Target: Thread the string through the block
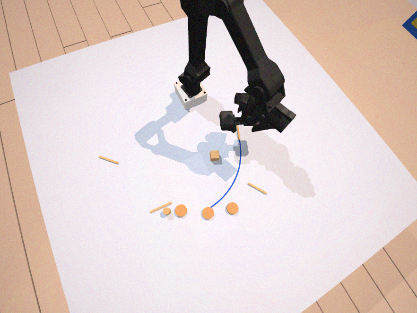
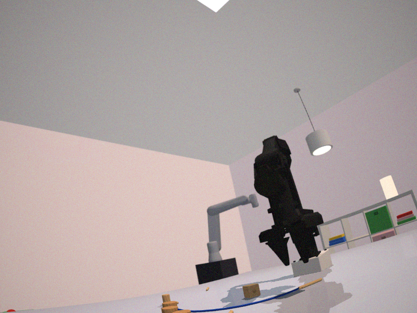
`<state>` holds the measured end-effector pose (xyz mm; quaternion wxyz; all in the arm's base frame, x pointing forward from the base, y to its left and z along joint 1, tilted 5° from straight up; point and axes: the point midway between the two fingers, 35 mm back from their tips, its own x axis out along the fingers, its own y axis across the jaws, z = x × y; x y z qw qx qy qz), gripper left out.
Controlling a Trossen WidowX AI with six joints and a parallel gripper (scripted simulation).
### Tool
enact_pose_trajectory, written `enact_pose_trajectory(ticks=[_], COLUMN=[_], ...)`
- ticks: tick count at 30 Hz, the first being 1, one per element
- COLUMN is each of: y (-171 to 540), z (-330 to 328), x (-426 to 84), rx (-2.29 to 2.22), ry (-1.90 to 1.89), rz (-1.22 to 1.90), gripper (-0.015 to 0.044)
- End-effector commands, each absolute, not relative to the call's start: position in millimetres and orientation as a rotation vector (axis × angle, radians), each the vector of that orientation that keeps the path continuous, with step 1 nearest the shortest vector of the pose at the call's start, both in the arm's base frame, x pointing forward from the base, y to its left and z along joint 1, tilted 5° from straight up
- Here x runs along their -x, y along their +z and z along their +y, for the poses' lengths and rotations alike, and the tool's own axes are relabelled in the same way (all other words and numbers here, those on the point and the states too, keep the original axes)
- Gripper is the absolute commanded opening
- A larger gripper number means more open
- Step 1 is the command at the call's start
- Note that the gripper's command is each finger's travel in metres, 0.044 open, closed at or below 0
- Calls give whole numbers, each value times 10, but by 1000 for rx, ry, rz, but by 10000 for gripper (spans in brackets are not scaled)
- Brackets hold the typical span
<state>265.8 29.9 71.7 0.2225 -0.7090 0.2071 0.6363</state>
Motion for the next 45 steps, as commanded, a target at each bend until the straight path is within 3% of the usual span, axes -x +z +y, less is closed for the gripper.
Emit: enact_pose_trajectory(ticks=[1,6,7,45], y=[724,724,724,243], z=[294,294,294,288], x=[-2660,-2660,-2660,-2722], rx=[1970,1970,1970,1970], ry=[1757,1757,1757,1757], rz=[569,569,569,570], gripper=[256,125,121,121])
